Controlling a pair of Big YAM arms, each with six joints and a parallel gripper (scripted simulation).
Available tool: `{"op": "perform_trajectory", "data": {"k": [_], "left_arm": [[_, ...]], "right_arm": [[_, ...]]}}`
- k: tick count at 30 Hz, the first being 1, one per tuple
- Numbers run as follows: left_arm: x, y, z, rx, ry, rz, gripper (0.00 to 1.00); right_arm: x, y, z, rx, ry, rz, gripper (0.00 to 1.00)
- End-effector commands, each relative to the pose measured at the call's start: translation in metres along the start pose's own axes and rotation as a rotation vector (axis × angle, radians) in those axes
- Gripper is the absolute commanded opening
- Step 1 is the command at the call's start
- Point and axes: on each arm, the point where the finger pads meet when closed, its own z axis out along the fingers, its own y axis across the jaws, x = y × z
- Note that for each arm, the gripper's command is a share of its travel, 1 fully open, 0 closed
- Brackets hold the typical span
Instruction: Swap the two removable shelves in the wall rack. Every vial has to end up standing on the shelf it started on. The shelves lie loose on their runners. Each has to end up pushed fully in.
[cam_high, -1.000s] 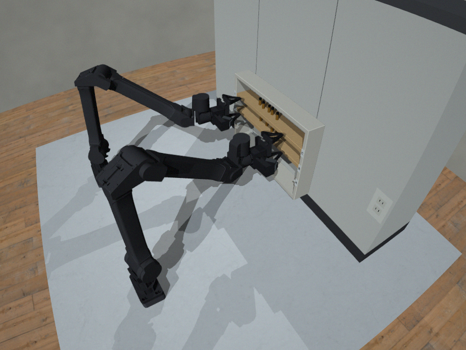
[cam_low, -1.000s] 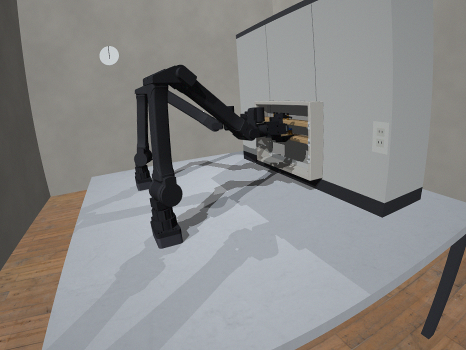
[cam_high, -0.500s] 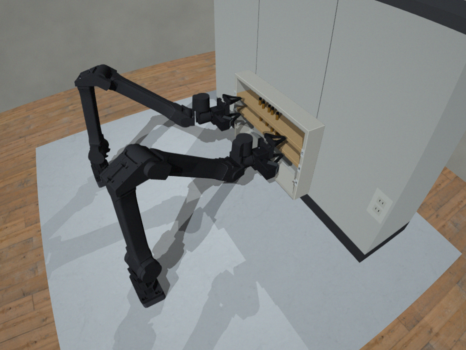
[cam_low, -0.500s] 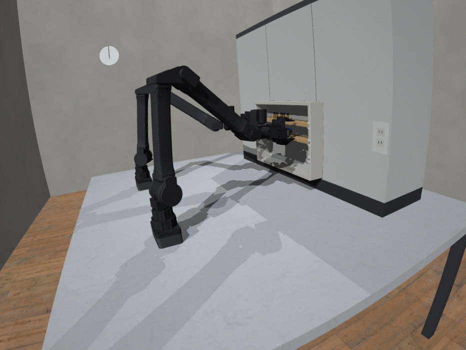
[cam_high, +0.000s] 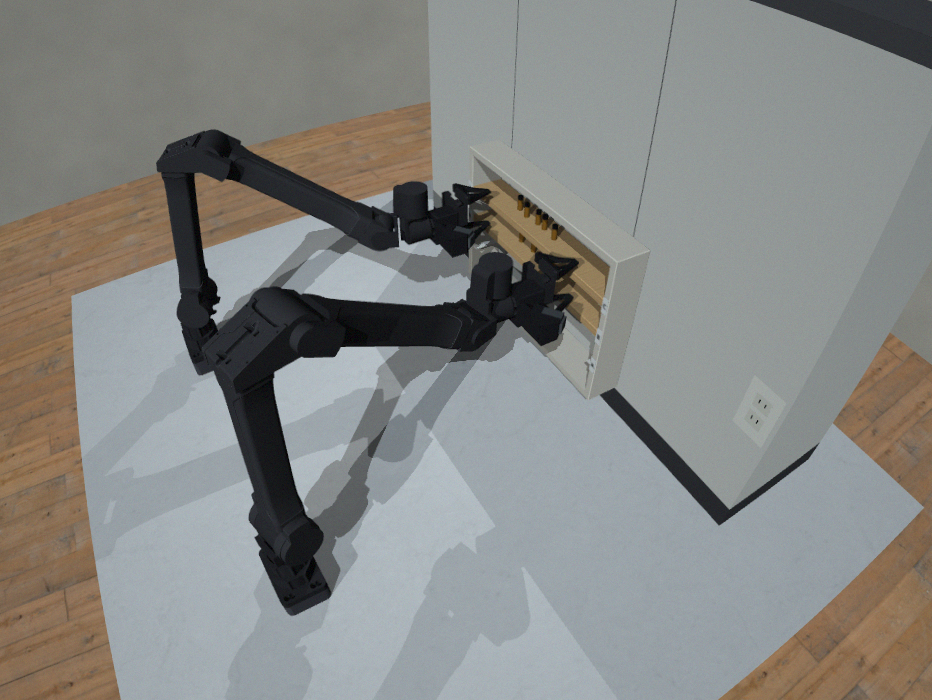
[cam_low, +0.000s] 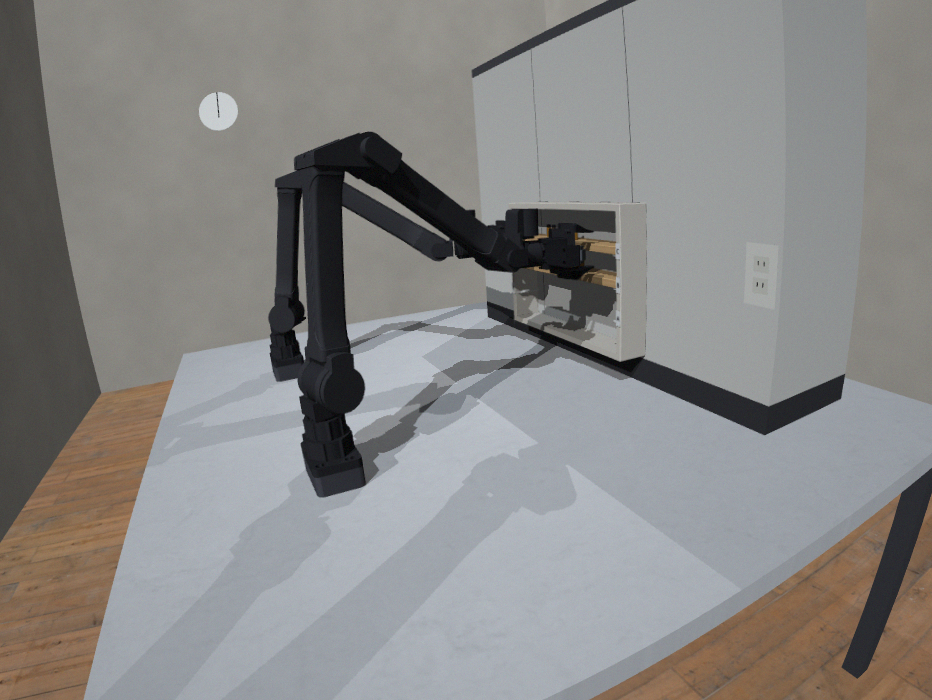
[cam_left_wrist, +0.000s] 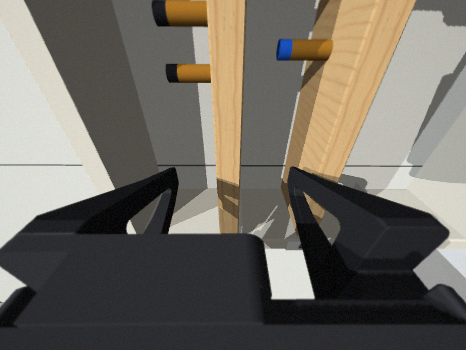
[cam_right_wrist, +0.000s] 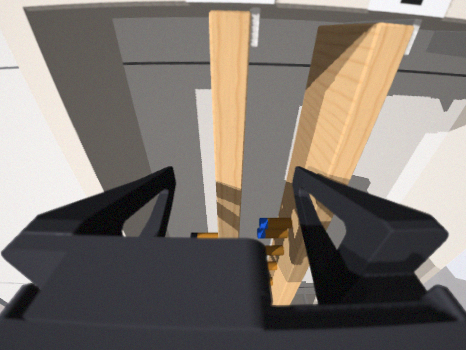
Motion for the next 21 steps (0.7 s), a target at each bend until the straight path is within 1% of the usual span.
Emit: {"op": "perform_trajectory", "data": {"k": [1,21], "left_arm": [[-0.002,0.02,0.023,-0.029,0.003,-0.003,0.84],[0.0,0.021,0.05,-0.03,0.006,-0.003,0.84]], "right_arm": [[-0.006,0.032,0.026,-0.047,-0.015,0.025,0.84],[-0.007,0.033,0.052,-0.047,-0.015,0.025,0.84]]}}
